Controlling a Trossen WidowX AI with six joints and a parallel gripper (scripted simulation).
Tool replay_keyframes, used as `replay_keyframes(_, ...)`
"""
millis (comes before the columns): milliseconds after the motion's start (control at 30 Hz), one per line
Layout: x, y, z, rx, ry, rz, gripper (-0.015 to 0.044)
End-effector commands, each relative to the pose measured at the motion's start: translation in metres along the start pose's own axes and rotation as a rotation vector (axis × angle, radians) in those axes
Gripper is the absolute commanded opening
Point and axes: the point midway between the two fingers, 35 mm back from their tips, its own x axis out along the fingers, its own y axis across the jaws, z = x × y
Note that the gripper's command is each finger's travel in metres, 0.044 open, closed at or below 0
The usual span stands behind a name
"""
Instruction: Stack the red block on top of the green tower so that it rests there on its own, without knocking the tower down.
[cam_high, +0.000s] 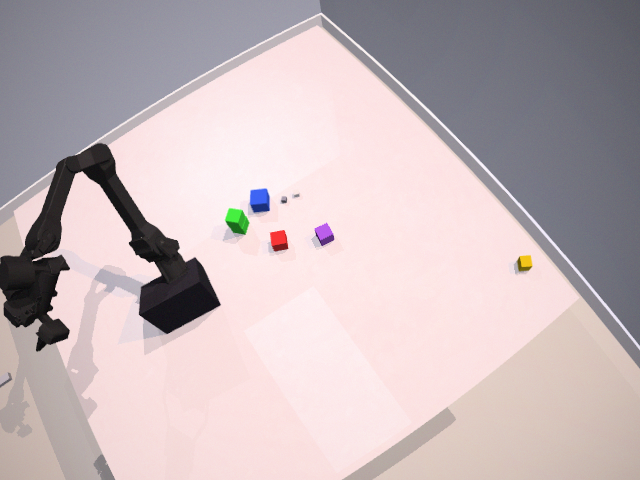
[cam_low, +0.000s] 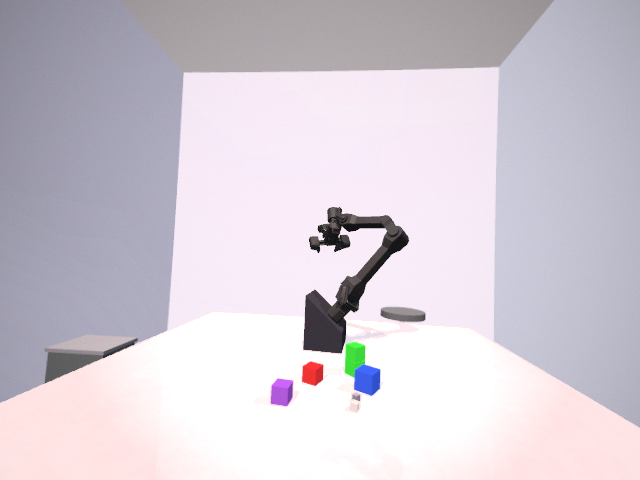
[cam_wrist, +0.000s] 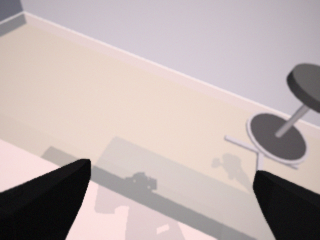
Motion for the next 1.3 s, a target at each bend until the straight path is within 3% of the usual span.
replay_keyframes(0,-0.001,0.002,0.000,-0.004,-0.002,0.005,0.0426)
replay_keyframes(600,-0.098,0.168,-0.016,-0.352,-0.112,0.446,0.0440)
replay_keyframes(900,-0.161,0.235,-0.058,-0.566,-0.136,0.650,0.0440)
replay_keyframes(1267,-0.228,0.282,-0.123,-0.871,-0.163,0.821,0.0440)
